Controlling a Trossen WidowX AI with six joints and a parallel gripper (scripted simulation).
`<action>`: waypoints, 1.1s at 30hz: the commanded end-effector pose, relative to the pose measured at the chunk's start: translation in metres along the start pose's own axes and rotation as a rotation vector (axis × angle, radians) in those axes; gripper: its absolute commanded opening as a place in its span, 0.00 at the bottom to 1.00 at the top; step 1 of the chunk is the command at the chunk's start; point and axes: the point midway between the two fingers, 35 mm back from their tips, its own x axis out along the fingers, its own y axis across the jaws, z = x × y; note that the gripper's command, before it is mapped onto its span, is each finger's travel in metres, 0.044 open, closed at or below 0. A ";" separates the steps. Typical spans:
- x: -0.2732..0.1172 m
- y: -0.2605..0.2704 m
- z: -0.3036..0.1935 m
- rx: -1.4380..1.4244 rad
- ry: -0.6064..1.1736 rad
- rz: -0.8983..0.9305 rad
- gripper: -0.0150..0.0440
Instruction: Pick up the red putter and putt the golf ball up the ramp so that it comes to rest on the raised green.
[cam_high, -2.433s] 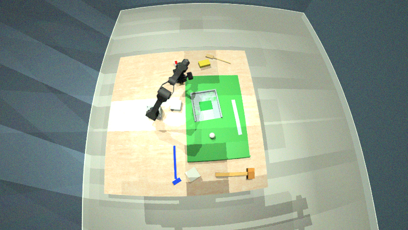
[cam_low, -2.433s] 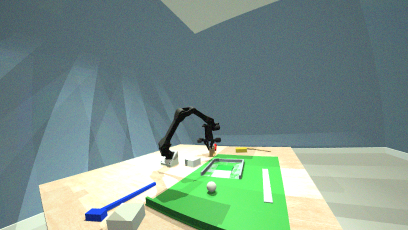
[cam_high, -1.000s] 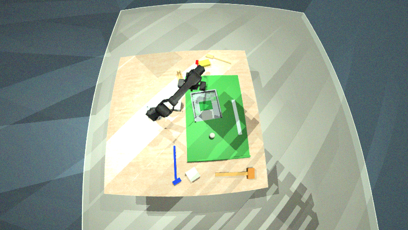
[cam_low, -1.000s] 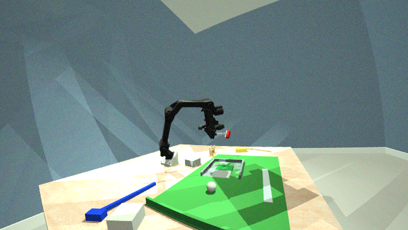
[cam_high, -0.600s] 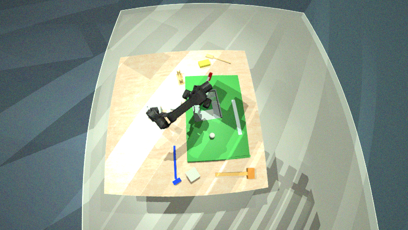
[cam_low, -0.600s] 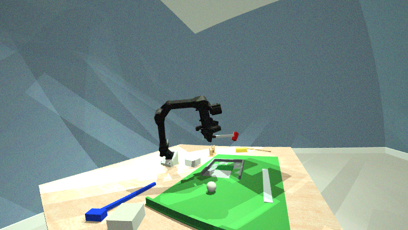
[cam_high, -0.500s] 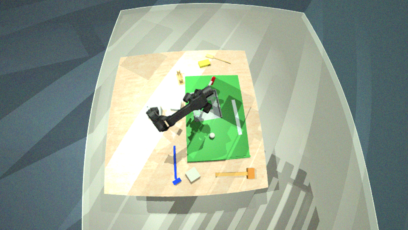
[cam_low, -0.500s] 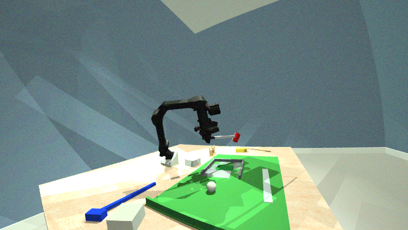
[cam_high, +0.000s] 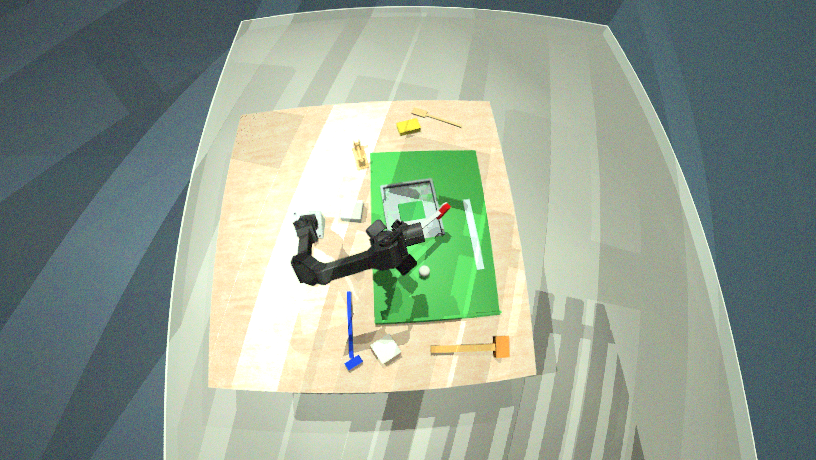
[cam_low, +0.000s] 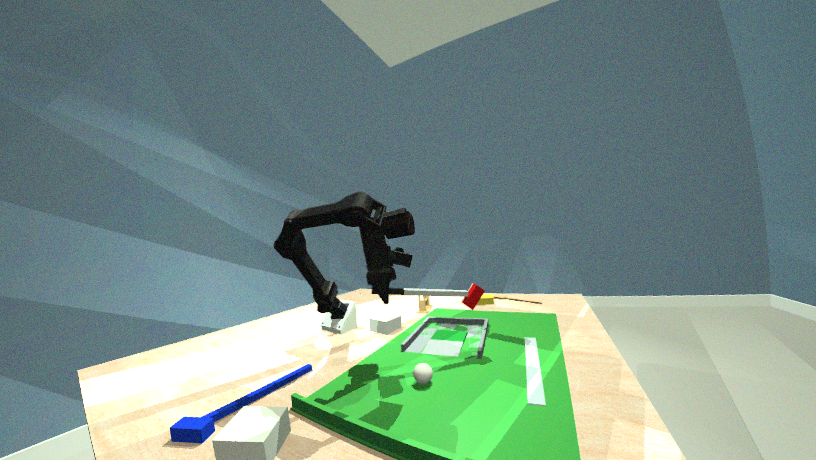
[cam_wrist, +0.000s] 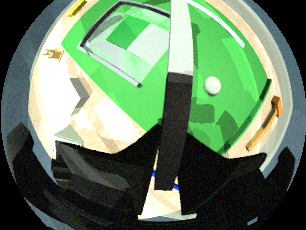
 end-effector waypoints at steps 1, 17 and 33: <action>-0.001 -0.015 -0.025 0.081 0.013 -0.018 0.25; -0.007 -0.056 -0.147 0.440 0.096 -0.105 0.25; 0.033 -0.060 -0.153 0.532 0.110 -0.083 0.25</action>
